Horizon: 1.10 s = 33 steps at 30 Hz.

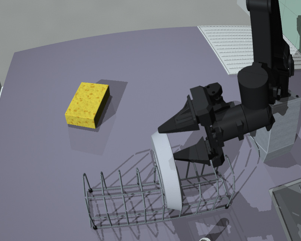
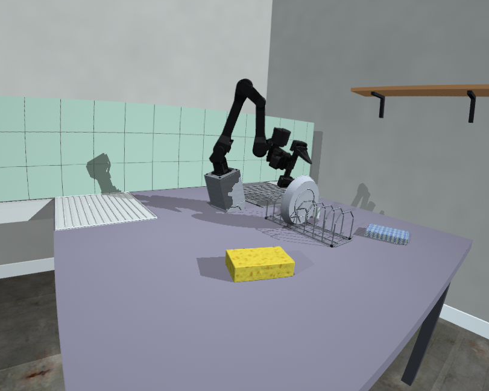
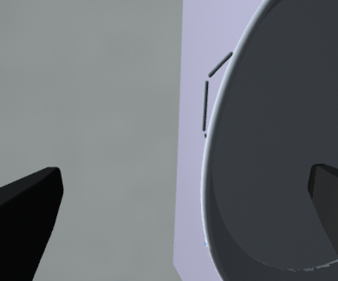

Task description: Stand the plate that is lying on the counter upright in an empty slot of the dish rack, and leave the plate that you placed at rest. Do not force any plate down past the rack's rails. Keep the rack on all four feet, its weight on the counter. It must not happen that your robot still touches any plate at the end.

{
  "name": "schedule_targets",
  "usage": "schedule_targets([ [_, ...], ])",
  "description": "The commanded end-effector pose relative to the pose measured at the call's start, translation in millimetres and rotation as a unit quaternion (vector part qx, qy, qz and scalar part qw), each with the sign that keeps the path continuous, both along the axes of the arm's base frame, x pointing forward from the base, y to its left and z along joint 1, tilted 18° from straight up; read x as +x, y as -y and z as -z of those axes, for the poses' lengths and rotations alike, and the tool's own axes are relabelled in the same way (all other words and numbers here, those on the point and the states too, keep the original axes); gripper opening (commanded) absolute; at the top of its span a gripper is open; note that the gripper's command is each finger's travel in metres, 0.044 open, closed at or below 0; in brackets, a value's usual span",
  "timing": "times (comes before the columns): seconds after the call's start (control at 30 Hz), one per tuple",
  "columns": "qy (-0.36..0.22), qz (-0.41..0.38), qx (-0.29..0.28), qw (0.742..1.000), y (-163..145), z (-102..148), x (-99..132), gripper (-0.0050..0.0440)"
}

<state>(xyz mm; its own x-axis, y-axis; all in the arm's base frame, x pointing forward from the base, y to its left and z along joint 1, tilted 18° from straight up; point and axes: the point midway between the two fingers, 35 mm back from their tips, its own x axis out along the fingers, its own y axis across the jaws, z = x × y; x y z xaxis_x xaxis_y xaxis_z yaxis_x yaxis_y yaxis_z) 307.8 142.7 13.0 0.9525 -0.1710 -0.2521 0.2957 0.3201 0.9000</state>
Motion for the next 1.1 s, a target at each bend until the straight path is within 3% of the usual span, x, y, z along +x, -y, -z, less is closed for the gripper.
schedule_targets([
  [0.0, 0.003, 0.001, 0.004, 1.0, -2.2, -6.2, 0.3, 0.044],
  [1.07, 0.004, 0.001, 0.005, 1.0, -13.6, -35.8, -1.3, 0.044],
])
